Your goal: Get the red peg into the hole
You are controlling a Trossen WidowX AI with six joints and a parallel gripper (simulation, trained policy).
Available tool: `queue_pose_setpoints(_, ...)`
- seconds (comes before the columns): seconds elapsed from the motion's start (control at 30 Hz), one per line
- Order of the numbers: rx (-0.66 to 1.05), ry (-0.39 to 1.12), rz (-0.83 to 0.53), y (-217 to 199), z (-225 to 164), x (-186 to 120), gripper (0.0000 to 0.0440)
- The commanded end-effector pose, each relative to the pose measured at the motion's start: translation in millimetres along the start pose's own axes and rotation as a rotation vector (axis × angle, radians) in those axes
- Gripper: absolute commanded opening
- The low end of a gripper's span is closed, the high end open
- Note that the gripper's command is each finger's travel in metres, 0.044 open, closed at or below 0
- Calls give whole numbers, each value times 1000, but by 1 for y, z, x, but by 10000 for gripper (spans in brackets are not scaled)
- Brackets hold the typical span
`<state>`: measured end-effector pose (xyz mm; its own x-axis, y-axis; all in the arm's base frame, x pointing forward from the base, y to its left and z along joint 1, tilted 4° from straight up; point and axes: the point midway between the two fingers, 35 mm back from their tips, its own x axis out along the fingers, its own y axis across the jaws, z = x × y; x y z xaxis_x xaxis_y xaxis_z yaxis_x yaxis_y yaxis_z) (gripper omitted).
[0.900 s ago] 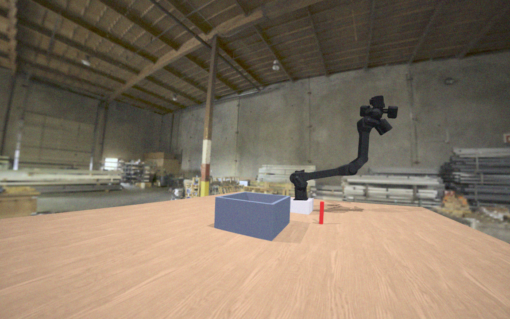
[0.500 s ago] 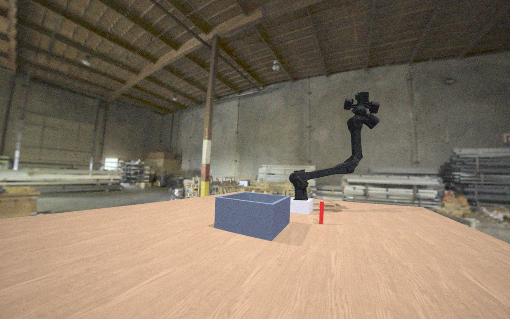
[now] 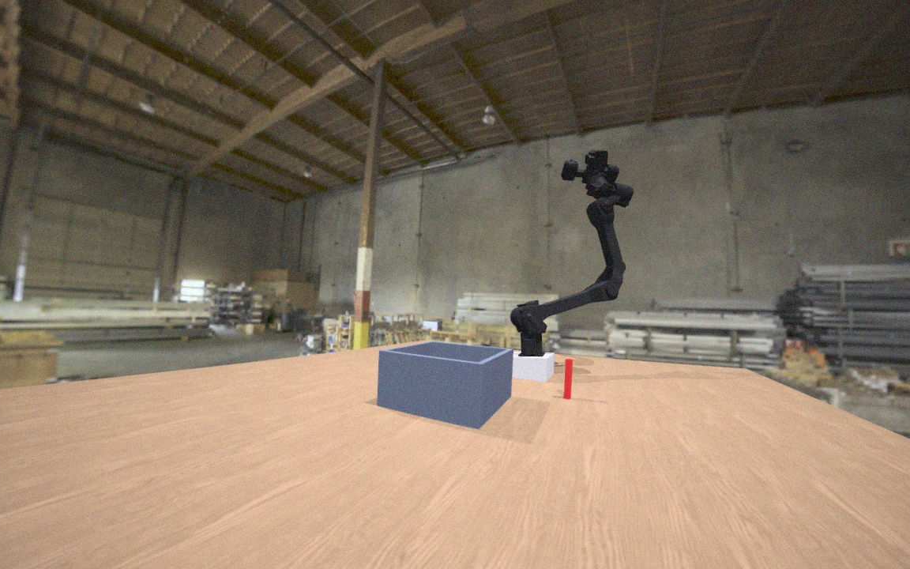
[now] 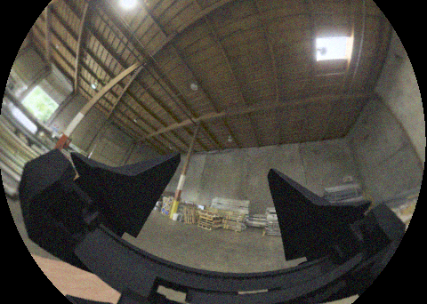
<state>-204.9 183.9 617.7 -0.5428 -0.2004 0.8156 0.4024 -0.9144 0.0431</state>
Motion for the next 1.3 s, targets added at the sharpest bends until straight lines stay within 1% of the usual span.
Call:
queue_pose_setpoints(0.0,24,-17,113,43,3,4,440)
queue_pose_setpoints(0.27,71,-22,389,144,9,0,440)
queue_pose_setpoints(0.4,85,-11,527,194,10,-11,440)
queue_pose_setpoints(0.57,96,14,699,252,10,-32,440)
queue_pose_setpoints(0.73,101,48,869,305,8,-60,440)
queue_pose_setpoints(0.9,102,89,1037,353,5,-95,440)
queue_pose_setpoints(1.1,99,146,1237,400,2,-143,440)
queue_pose_setpoints(1.27,84,203,1400,432,-2,-188,440)
